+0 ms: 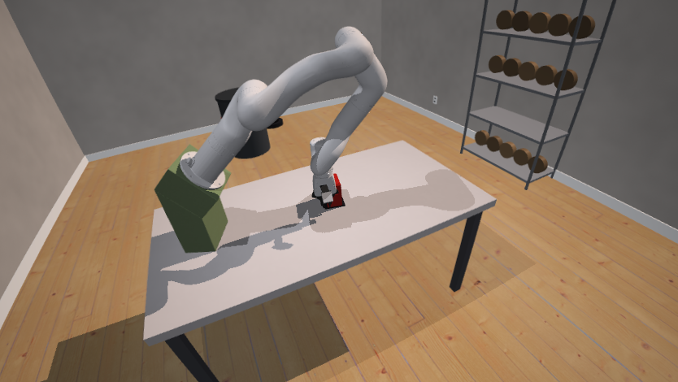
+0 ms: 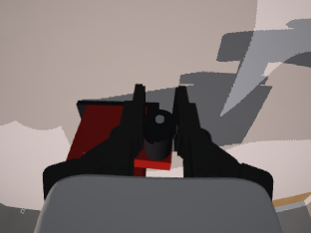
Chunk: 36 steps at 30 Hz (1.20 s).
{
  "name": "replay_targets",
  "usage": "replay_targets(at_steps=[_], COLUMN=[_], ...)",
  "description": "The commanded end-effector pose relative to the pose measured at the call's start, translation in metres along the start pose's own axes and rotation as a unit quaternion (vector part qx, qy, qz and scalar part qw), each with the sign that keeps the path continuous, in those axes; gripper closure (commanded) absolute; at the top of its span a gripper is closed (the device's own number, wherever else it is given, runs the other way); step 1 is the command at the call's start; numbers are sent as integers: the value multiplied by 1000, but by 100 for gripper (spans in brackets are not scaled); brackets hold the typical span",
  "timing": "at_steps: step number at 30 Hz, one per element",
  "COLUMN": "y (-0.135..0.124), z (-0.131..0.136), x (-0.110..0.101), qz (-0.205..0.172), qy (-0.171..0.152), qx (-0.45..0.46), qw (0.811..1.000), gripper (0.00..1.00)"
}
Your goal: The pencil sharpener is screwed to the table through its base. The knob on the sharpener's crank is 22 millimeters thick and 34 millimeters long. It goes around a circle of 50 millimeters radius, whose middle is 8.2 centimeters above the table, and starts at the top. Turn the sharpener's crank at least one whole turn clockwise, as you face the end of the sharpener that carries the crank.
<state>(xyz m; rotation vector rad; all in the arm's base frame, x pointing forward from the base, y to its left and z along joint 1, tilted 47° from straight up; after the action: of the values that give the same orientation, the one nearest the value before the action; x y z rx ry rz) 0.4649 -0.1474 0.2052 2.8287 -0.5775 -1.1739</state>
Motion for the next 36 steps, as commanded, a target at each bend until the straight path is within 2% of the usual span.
replay_targets(at_steps=[1, 23, 36], y=[0, 0, 0], z=[0, 0, -5], x=[-1, -3, -18], qz=[0, 0, 0], qy=[0, 0, 0], qx=[0, 0, 0], qw=[1000, 1000, 1000], gripper=[100, 100, 100])
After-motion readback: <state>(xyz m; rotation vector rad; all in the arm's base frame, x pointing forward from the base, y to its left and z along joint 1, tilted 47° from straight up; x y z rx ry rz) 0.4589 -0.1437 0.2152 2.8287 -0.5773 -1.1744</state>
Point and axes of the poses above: the point where the finger pads meet when closed, its own x axis out along the fingers, its own z axis across the jaws, y = z × x, the point moved 5 cm from there along -x, back along the fingers, and after that the axes turned 3 degrees about -x, right-handed, at the moved point
